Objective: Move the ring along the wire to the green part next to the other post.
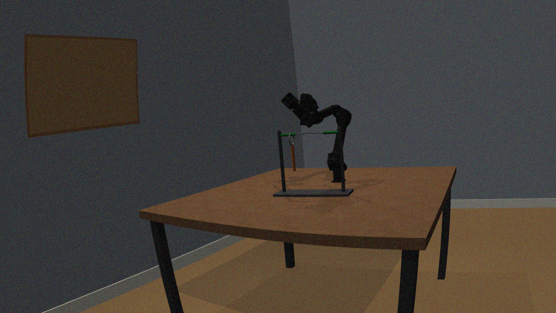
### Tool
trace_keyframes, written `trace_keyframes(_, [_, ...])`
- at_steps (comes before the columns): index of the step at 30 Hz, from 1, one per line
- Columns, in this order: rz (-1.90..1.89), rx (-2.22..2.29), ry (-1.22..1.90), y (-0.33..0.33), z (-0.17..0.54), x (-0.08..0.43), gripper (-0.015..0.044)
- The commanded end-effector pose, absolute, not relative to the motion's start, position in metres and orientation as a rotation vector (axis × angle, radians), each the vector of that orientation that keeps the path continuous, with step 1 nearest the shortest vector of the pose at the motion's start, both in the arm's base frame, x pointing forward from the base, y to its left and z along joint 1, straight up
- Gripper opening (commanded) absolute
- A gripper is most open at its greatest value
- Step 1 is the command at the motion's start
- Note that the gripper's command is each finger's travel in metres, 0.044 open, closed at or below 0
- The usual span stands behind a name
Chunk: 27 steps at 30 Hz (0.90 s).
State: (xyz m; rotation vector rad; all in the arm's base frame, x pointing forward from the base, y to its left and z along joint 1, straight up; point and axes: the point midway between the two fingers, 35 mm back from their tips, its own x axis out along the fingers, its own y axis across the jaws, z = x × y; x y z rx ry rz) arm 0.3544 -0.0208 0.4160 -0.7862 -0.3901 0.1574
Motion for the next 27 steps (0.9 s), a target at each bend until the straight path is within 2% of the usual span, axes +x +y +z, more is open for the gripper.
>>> trace_keyframes(1, [0.054,-0.712,-0.308,-0.068,0.408,0.353,0.016])
trace_keyframes(11, [-0.113,-0.583,-0.189,-0.145,0.394,0.338,0.016])
trace_keyframes(27, [-0.138,-0.501,0.012,-0.189,0.315,0.32,0.016])
